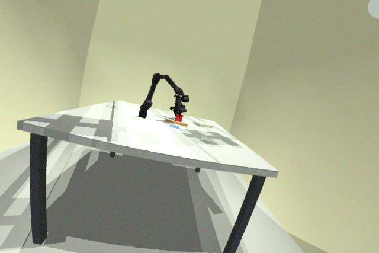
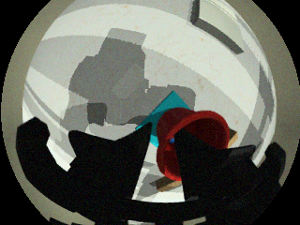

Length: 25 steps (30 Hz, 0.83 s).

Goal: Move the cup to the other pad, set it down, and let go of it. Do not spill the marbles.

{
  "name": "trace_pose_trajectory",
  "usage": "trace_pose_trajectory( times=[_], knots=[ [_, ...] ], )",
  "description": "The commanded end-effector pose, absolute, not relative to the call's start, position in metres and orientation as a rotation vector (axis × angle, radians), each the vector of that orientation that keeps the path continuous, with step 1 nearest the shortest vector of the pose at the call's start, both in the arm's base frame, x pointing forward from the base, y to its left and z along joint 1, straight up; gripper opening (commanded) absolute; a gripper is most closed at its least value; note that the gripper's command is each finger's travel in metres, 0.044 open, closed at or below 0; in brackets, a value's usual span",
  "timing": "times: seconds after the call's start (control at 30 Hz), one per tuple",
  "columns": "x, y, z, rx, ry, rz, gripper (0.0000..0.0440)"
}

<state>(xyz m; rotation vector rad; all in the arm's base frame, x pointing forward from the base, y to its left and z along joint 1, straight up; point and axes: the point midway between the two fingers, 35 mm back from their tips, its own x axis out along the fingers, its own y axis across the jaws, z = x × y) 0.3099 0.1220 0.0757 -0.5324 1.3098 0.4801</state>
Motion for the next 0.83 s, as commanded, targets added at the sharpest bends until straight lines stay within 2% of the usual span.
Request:
trace_pose_trajectory(
  times=[0.0,0.63,0.77,0.8],
  knots=[
    [0.307,0.122,0.082,-0.516,1.292,0.488,0.0144],
    [0.295,0.122,0.127,-0.448,1.181,0.503,0.0235],
    [0.297,0.121,0.141,-0.437,1.144,0.499,0.0276],
    [0.297,0.120,0.144,-0.435,1.136,0.497,0.0300]
  ],
)
